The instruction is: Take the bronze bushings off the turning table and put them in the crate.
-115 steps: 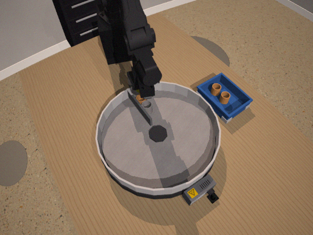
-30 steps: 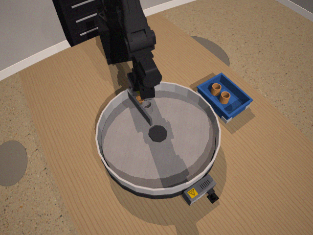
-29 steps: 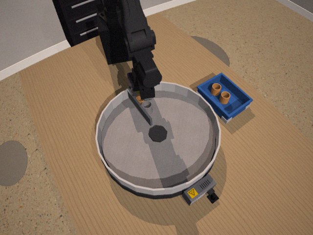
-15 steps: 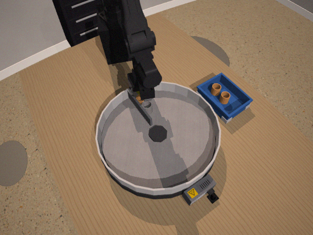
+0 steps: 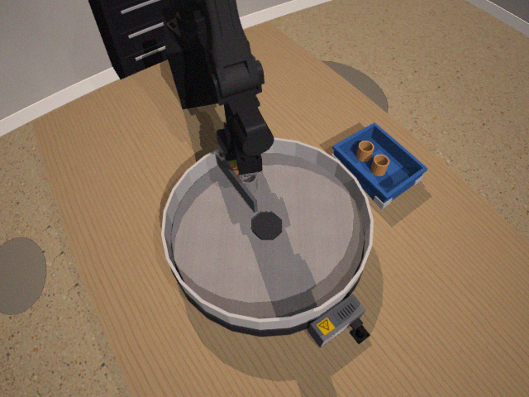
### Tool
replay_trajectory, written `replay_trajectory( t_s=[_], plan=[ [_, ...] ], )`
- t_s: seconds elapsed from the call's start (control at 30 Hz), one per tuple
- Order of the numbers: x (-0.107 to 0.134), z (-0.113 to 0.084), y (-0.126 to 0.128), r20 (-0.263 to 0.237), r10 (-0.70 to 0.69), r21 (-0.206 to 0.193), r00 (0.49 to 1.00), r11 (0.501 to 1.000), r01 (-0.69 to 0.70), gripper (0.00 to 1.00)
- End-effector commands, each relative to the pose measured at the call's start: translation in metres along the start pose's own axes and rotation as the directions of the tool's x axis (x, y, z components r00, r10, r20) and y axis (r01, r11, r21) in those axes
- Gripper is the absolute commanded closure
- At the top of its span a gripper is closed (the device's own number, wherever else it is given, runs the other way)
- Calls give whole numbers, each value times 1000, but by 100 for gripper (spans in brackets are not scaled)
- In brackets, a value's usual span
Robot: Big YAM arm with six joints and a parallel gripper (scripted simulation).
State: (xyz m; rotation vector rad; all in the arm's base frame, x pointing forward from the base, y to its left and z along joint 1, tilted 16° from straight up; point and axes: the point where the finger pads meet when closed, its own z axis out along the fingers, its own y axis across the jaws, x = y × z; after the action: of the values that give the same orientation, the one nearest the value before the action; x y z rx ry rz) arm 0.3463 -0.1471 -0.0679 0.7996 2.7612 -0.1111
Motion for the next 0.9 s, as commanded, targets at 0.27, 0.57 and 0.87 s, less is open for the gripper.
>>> replay_trajectory(
  t_s=[0.27, 0.57, 0.87],
  plan=[
    [-22, -4, -1, 50, 0, -7, 999, 1000, 0, 86],
    [-22, -4, -1, 50, 0, -7, 999, 1000, 0, 86],
    [-22, -4, -1, 50, 0, -7, 999, 1000, 0, 86]
  ],
)
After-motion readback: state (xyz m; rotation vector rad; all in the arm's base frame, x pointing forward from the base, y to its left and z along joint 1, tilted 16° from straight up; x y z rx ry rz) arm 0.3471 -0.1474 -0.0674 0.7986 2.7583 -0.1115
